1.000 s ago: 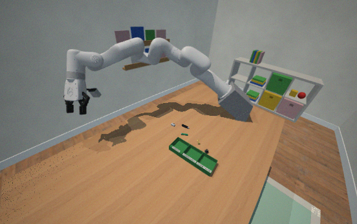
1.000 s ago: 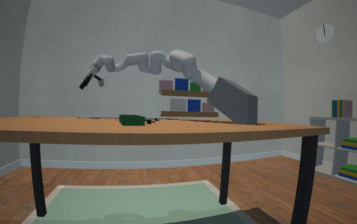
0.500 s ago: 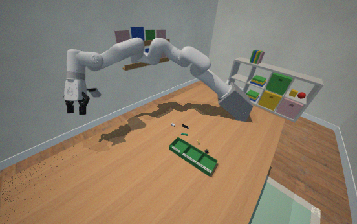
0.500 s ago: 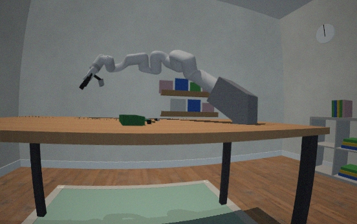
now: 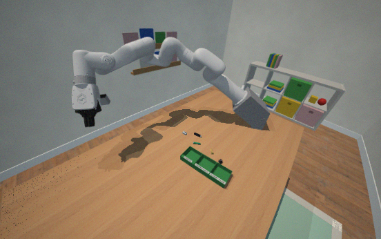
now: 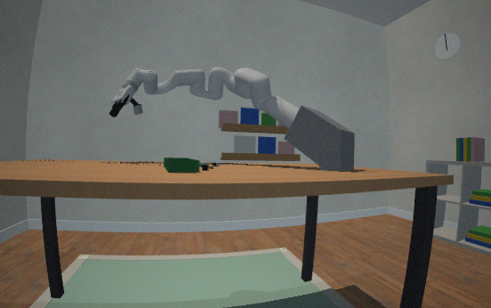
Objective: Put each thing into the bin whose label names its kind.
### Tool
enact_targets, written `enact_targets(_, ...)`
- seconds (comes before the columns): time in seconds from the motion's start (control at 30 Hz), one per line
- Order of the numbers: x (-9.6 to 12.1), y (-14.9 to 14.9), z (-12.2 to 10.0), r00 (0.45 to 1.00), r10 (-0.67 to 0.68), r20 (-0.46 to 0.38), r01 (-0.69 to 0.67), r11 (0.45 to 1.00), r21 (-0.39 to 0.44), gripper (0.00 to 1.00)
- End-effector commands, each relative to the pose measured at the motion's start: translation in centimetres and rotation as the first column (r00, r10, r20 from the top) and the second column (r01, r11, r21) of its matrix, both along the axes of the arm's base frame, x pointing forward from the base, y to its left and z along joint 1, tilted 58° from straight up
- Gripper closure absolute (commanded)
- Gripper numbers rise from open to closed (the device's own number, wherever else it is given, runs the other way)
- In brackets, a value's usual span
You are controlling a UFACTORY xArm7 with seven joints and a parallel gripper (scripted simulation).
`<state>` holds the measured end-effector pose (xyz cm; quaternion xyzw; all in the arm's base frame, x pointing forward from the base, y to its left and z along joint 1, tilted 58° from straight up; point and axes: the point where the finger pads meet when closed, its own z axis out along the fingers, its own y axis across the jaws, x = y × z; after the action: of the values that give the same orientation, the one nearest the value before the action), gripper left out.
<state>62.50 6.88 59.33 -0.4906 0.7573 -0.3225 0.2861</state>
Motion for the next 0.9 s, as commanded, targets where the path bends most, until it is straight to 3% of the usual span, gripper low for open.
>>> enact_targets(0.0,-0.4,0.7,-0.3,0.999,0.028,-0.015,-0.028,0.999,-0.027,0.93)
enact_targets(0.07,-0.9,1.8,-1.5,0.994,0.084,-0.067,-0.090,0.992,-0.086,0.93)
enact_targets(0.2,-1.4,2.9,-2.7,0.994,0.084,-0.067,-0.090,0.992,-0.086,0.93)
enact_targets(0.3,-2.3,4.4,-4.5,0.975,0.163,-0.150,-0.188,0.967,-0.171,0.93)
enact_targets(0.43,-2.9,5.4,-5.7,0.975,0.163,-0.151,-0.189,0.967,-0.172,0.93)
enact_targets(0.5,-3.6,6.3,-6.9,0.956,0.210,-0.207,-0.255,0.940,-0.225,0.93)
enact_targets(0.73,-4.6,7.7,-8.7,0.943,0.233,-0.238,-0.291,0.923,-0.251,0.93)
enact_targets(0.87,-6.2,9.4,-11.2,0.899,0.289,-0.329,-0.394,0.861,-0.321,0.93)
